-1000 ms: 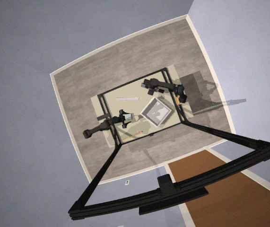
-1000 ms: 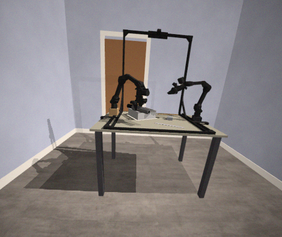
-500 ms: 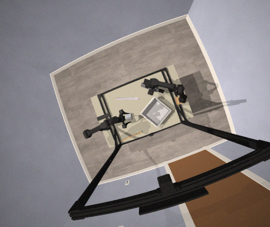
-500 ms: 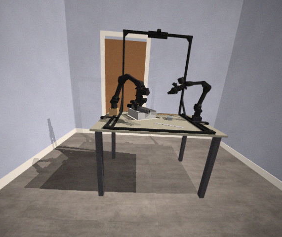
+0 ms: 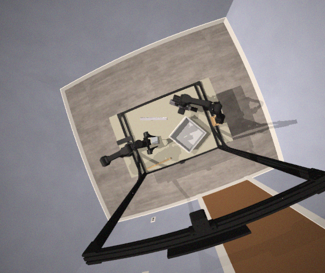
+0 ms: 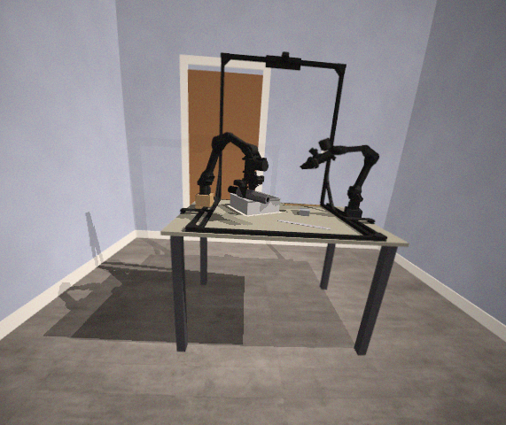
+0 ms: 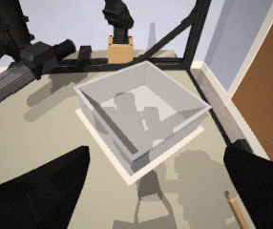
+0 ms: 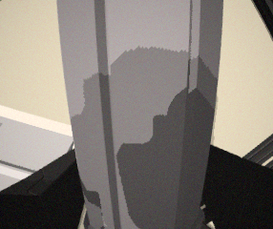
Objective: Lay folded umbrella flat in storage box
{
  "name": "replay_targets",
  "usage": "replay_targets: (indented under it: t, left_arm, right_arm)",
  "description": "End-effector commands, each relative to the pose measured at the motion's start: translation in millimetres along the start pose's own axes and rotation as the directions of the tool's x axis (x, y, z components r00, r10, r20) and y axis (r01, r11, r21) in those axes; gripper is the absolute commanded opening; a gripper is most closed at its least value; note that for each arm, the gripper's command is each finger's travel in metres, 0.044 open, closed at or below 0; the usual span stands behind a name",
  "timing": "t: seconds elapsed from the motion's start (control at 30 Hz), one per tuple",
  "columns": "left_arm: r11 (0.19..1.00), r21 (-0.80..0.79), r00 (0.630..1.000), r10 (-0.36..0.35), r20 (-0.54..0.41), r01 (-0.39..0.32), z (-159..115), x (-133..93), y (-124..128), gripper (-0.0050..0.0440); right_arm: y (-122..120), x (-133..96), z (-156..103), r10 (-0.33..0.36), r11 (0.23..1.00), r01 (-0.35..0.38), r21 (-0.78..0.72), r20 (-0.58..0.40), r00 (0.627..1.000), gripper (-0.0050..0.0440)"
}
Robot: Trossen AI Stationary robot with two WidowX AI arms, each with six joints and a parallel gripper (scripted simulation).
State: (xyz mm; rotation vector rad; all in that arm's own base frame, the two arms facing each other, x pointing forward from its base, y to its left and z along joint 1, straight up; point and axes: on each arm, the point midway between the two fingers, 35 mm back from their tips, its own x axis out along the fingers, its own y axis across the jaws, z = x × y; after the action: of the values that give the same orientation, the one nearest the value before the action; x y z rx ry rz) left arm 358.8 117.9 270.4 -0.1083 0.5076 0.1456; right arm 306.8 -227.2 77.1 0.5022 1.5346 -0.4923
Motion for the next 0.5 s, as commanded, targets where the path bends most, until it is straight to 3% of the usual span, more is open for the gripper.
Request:
replay_targets:
  t: [0.0, 0.47]
  left_arm:
    - [1.000, 0.007, 1.000, -0.002, 0.003, 0.002, 1.0, 0.0, -0.1, 0.0400]
    - [1.000, 0.007, 1.000, -0.002, 0.003, 0.002, 1.0, 0.0, -0.1, 0.0400]
  right_arm:
    - [0.0, -7.5, 2.1, 0.001, 1.000, -0.001, 0.003, 0.022, 1.000, 0.0000]
    - [0.1, -7.5, 2.2, -0.001, 0.959, 0.006, -0.284, 0.020, 1.000, 0.0000]
